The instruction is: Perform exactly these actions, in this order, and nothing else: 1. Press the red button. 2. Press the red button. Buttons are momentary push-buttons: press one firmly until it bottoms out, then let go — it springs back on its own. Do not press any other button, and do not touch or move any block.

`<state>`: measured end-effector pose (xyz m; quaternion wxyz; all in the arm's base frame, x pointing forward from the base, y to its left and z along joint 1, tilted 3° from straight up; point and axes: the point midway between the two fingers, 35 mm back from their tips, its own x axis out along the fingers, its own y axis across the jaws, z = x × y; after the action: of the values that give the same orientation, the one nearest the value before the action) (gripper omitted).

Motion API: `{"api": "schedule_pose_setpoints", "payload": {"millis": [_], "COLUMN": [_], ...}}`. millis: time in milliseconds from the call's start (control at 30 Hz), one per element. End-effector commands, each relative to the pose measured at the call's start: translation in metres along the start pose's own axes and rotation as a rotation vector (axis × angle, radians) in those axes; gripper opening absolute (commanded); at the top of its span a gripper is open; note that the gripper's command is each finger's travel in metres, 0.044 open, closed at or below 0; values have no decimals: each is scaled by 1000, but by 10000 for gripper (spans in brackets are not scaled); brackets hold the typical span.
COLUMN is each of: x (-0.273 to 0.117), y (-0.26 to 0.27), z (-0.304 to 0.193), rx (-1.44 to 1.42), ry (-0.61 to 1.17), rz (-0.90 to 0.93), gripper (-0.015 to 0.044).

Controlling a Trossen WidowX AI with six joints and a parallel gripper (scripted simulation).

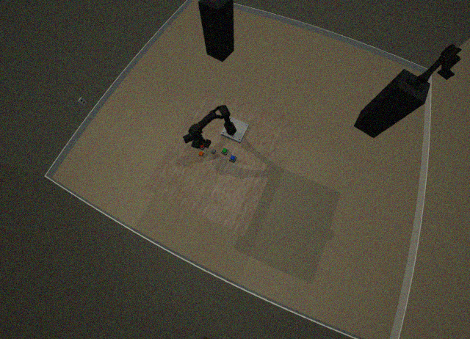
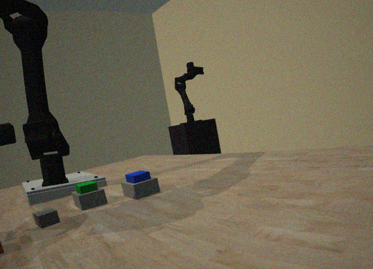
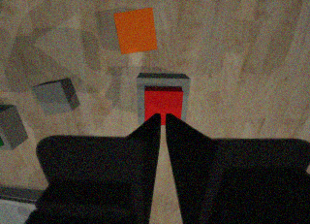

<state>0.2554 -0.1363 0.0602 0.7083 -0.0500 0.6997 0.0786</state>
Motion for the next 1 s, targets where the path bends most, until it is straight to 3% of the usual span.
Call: {"api": "schedule_pose_setpoints", "payload": {"millis": [0, 100, 467, 700, 967], "x": [-11, -14, -38, -55, -76], "y": [-1, 17, 171, 268, 369], "z": [1, 15, 68, 64, 21], "rx": [1, -3, -30, -16, 0], "ry": [-9, -11, -10, -9, -11], "rz": [-4, -1, 27, 23, 27], "gripper": [20, 99, 387, 400, 400]}}
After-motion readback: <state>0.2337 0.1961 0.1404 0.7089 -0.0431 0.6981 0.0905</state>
